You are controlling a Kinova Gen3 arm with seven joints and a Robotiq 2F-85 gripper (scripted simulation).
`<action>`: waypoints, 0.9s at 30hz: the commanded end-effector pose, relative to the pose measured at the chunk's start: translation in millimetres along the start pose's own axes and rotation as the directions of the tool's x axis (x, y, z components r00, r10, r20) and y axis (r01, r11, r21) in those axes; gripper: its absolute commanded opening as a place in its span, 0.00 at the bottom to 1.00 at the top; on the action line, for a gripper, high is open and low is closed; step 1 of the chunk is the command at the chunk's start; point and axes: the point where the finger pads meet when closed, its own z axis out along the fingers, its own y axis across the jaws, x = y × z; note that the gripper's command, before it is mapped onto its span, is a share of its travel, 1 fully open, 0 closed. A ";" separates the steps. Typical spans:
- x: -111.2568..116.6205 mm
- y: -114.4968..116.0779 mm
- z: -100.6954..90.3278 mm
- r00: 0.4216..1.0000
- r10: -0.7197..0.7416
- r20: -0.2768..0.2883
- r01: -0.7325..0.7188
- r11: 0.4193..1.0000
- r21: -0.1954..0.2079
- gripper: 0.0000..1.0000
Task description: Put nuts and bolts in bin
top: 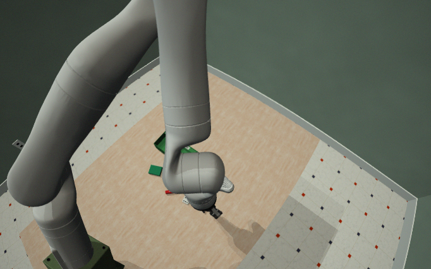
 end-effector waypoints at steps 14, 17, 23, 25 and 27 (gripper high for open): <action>-6.7 -3.2 53.6 1.000 0.000 0.004 -0.001 1.000 0.003 0.30; -7.5 -3.5 58.6 1.000 0.000 0.004 -0.001 1.000 0.003 0.30; -6.8 -2.9 58.6 1.000 0.000 0.004 -0.001 1.000 0.003 0.30; -5.9 -2.5 58.6 1.000 0.000 0.004 -0.001 1.000 0.003 0.30; -5.9 -2.5 58.6 1.000 0.000 0.004 -0.001 1.000 0.003 0.30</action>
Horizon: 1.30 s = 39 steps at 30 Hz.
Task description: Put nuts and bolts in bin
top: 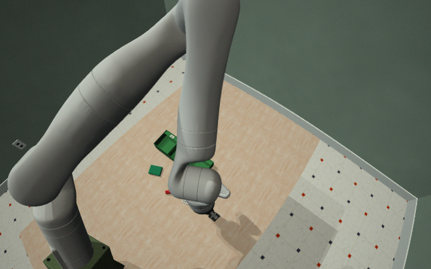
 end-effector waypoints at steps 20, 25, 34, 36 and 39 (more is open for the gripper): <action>3.8 1.7 10.3 1.000 0.000 -0.001 0.000 1.000 -0.001 0.30; 3.2 1.4 11.6 1.000 0.000 -0.001 0.000 1.000 -0.001 0.30; 3.6 1.7 11.7 1.000 0.000 -0.001 0.000 1.000 -0.001 0.30; 3.7 1.8 11.7 1.000 0.000 -0.001 0.000 1.000 -0.001 0.10; 3.6 1.7 11.7 1.000 0.000 -0.001 0.000 1.000 -0.001 0.10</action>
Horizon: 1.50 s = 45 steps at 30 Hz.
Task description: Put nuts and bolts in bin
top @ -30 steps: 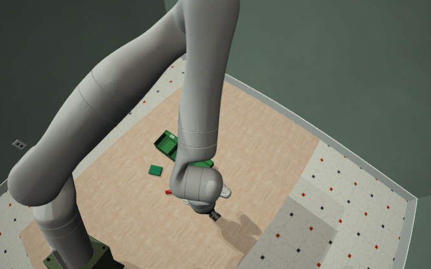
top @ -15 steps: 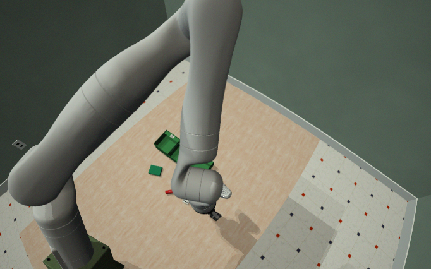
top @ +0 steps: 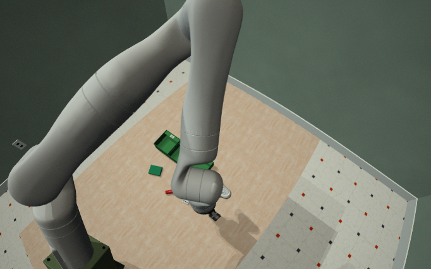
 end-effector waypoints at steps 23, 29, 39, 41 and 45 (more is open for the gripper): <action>0.4 0.4 -0.4 1.000 0.000 -0.001 0.000 1.000 -0.001 0.10; 0.3 0.4 -3.8 1.000 0.000 -0.001 0.000 1.000 -0.001 0.10; 0.3 0.3 -37.1 1.000 0.000 -0.001 0.000 1.000 -0.001 0.10; 0.3 0.3 -43.7 1.000 0.000 -0.001 0.000 1.000 -0.001 0.10; 0.3 0.3 -53.7 1.000 0.000 -0.001 0.000 1.000 -0.001 0.10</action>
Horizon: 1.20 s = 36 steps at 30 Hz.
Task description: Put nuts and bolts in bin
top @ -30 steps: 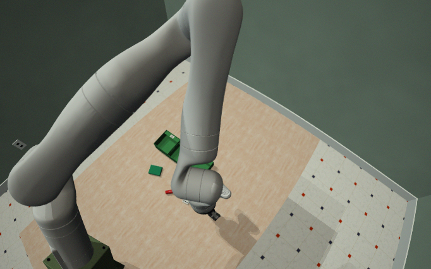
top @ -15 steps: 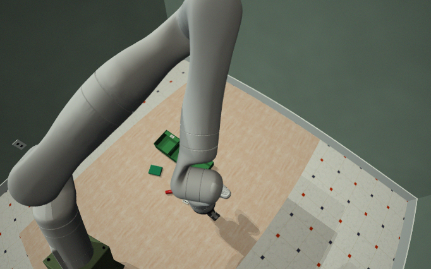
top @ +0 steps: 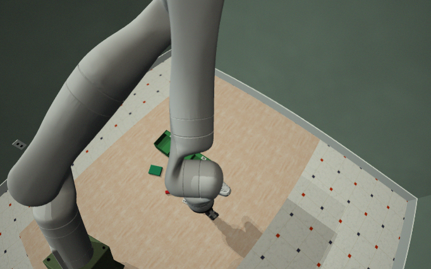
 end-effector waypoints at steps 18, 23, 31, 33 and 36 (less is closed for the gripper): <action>6.9 2.9 -15.1 1.000 -0.002 -0.018 0.001 1.000 -0.010 0.10; 6.9 3.0 -15.1 1.000 -0.002 -0.017 0.001 1.000 -0.010 0.30; 6.9 3.0 -15.1 1.000 -0.002 -0.017 0.001 1.000 -0.010 0.30; 6.9 3.0 -15.1 1.000 -0.002 -0.017 0.001 1.000 -0.010 0.30; 6.9 3.0 -15.1 1.000 -0.002 -0.017 0.001 1.000 -0.010 0.30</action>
